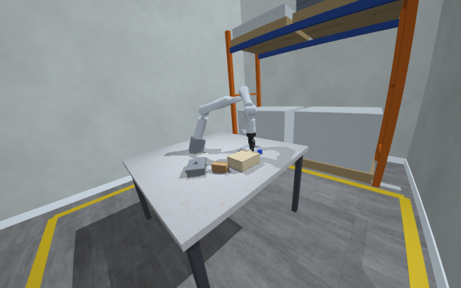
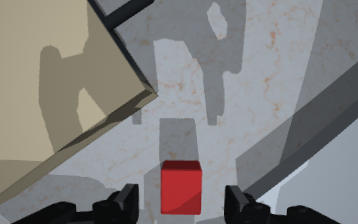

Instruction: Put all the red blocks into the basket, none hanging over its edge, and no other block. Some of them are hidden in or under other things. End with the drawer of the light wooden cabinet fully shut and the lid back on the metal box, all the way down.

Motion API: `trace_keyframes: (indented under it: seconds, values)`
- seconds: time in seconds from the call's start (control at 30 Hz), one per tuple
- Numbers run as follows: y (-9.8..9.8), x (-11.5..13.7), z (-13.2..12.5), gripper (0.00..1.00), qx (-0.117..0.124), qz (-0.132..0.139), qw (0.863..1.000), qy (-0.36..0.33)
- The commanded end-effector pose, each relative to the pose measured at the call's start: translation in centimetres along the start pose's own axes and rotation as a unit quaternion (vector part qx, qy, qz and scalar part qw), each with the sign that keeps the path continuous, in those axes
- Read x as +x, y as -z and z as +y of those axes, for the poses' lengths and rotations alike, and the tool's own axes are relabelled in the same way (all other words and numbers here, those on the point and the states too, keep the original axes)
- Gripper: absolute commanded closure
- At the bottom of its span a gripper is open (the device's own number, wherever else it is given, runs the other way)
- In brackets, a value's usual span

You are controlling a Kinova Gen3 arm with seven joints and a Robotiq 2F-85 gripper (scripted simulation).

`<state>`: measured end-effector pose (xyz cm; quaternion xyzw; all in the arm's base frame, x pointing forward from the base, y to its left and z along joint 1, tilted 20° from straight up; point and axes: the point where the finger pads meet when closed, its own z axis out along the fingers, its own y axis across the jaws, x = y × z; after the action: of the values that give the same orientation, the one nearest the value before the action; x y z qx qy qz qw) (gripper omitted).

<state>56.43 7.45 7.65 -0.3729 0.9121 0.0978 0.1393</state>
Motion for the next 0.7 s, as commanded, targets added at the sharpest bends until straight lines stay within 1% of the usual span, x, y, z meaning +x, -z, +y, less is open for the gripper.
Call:
trace_keyframes:
  seconds: [0.0,0.67]
  values:
    - [-0.07,-0.04,-0.04,0.38,0.001,-0.001,1.0,0.0]
    - [-0.24,-0.07,-0.07,0.38,0.001,-0.001,1.0,0.0]
